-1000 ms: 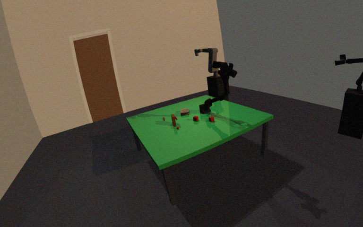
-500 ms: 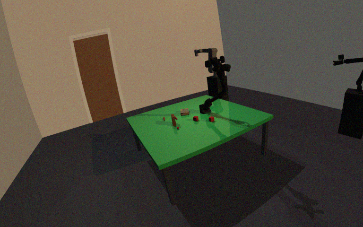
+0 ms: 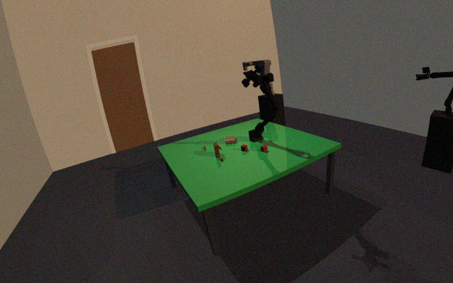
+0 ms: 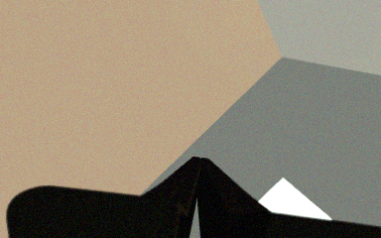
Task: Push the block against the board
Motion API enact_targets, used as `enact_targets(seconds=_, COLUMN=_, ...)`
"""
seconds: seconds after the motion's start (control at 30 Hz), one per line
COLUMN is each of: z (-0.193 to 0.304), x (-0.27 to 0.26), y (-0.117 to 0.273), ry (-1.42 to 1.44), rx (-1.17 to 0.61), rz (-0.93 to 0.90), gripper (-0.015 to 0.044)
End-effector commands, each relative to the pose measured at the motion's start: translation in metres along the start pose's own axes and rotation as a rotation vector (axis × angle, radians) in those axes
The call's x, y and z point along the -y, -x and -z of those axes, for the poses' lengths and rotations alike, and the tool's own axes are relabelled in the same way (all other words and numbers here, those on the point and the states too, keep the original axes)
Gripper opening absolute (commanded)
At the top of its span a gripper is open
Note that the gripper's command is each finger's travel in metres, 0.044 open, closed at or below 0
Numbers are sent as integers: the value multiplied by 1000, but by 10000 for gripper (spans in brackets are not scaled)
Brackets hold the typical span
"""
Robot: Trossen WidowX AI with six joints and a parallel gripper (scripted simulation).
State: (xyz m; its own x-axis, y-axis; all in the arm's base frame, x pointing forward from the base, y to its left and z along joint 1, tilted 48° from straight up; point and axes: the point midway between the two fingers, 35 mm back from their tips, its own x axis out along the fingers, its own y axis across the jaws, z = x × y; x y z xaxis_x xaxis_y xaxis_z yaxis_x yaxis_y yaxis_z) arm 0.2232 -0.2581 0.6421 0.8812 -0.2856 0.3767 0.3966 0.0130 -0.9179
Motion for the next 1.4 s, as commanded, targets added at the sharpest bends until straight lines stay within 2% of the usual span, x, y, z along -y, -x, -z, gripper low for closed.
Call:
enact_targets(seconds=0.0, z=9, x=-24, y=-13, ry=-103, rx=-3, rz=-54, gripper=0)
enact_targets(seconds=0.73, z=35, x=-186, y=-73, ry=-706, rx=-85, rz=-432, gripper=0)
enact_targets(seconds=1.37, z=26, x=-298, y=-81, ry=-1087, rx=-214, rz=-718, gripper=0)
